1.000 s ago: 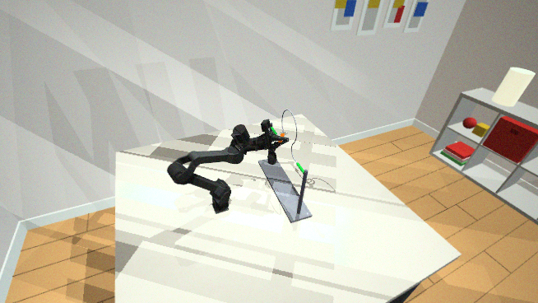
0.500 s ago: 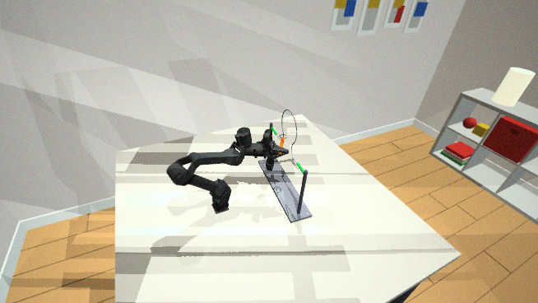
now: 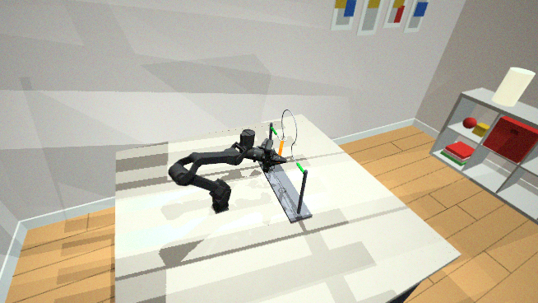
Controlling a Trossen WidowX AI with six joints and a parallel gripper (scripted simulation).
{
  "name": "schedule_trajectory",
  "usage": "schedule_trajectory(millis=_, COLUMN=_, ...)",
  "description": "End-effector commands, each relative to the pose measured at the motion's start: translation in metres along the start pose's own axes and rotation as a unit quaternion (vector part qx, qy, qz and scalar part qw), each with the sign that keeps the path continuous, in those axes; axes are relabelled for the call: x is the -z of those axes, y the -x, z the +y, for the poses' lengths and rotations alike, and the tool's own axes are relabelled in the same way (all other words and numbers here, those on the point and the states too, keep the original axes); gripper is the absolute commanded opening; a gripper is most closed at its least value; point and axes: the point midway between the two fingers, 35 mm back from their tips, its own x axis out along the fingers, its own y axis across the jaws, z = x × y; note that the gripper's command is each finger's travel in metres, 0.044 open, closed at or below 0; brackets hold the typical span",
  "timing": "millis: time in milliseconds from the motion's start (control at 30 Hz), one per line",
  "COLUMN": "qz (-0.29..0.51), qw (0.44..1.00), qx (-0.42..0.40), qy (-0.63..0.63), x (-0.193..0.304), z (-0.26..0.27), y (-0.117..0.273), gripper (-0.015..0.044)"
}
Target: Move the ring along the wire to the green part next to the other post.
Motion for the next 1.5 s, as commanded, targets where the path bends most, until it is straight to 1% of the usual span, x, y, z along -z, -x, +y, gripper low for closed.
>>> schedule_trajectory(millis=0, qz=-0.009, qw=0.999, qx=-0.022, qy=-0.042, x=-0.001, z=0.013, y=-0.002, gripper=-0.0150)
schedule_trajectory(millis=167, qz=-0.025, qw=0.993, qx=-0.053, qy=-0.099, x=-0.004, z=0.032, y=-0.003, gripper=-0.0150)
schedule_trajectory(millis=600, qz=-0.010, qw=0.962, qx=-0.134, qy=-0.238, x=-0.019, z=0.076, y=0.011, gripper=-0.0150)
schedule_trajectory(millis=1067, qz=0.007, qw=0.905, qx=-0.209, qy=-0.370, x=-0.046, z=0.111, y=0.032, gripper=-0.0150)
schedule_trajectory(millis=1467, qz=0.019, qw=0.854, qx=-0.256, qy=-0.453, x=-0.072, z=0.129, y=0.050, gripper=-0.0150)
